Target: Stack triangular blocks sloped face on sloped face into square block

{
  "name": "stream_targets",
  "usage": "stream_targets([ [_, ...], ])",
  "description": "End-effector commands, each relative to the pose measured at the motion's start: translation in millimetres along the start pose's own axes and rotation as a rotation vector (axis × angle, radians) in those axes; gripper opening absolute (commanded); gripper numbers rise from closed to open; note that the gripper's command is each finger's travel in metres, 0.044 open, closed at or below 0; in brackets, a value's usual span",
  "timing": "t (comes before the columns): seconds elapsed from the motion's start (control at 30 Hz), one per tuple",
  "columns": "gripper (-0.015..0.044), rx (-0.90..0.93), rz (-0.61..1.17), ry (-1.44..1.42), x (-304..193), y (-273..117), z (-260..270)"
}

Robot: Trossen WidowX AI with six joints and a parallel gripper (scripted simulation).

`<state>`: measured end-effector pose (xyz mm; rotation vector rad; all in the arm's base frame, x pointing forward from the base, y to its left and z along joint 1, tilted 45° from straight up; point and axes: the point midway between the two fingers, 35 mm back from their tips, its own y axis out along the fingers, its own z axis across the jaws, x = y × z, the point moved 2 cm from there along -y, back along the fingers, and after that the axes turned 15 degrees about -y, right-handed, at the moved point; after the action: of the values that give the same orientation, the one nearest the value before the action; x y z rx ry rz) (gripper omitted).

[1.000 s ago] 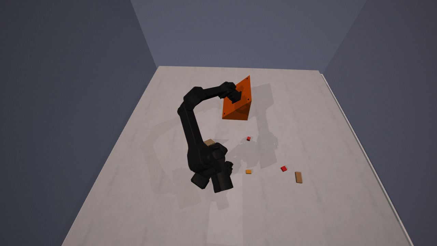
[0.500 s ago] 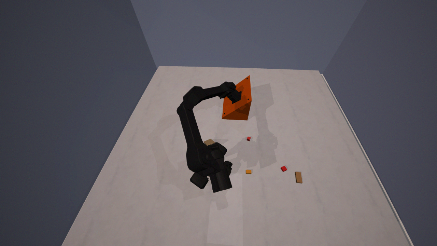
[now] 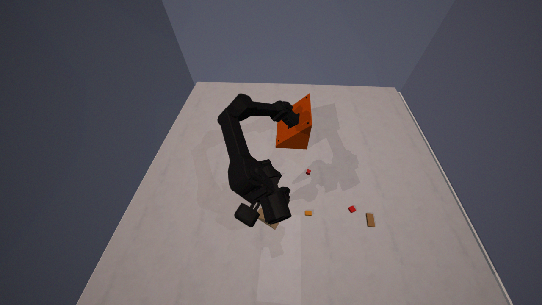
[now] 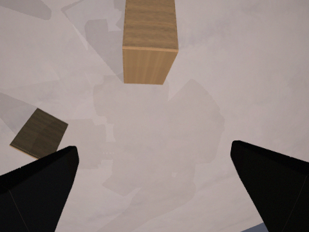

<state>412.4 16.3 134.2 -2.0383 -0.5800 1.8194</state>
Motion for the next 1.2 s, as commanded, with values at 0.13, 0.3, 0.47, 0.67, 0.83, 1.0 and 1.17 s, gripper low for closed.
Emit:
stream_targets([
  [0.13,0.0440,-0.067,-0.045,0.005,-12,-32,4],
  [0.3,0.0440,0.060,-0.462,0.030,-24,19,19],
  [0.47,0.0440,-0.124,-0.901,0.080,-49,49,22],
  [0.67,0.0440,-0.240,-0.995,0.094,-62,54,21],
  [0.83,0.0440,-0.240,-0.995,0.094,-62,54,21],
  [1.0,0.0440,-0.240,-0.995,0.094,-62,54,21],
  [1.17,0.0440,-0.244,-0.991,0.107,-34,73,9],
])
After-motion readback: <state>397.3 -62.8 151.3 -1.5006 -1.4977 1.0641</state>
